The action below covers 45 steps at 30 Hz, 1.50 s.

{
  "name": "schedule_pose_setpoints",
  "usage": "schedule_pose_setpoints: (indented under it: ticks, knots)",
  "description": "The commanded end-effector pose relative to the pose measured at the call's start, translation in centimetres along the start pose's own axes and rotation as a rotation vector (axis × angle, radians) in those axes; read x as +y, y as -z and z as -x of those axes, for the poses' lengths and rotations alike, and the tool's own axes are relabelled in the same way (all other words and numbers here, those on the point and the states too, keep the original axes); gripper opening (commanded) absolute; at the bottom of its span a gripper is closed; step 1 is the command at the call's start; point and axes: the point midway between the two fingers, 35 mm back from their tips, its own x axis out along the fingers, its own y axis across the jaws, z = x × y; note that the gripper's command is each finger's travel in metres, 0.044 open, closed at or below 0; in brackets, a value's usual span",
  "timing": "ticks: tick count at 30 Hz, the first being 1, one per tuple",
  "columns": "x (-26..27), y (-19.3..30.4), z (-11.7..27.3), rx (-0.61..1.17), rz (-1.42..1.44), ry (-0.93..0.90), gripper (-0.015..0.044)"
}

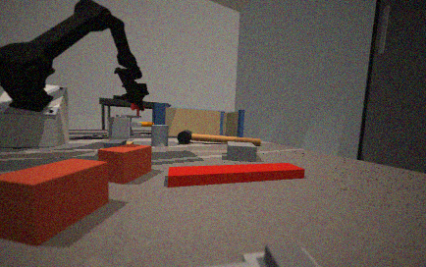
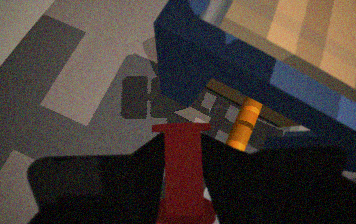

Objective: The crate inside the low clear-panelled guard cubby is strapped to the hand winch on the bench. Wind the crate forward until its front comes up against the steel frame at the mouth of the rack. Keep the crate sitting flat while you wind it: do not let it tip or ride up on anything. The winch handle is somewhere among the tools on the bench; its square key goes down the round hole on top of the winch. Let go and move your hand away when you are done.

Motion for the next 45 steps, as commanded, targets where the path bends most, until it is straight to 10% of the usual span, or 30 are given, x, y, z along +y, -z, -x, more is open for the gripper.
schedule_pose_setpoints:
  ticks: [1,45]
  knots:
    - [1.8,1.1,0.2,0.018,0.023,-0.028,0.0000]
    - [6.0,4.2,1.8,0.019,0.023,-0.032,0.0000]
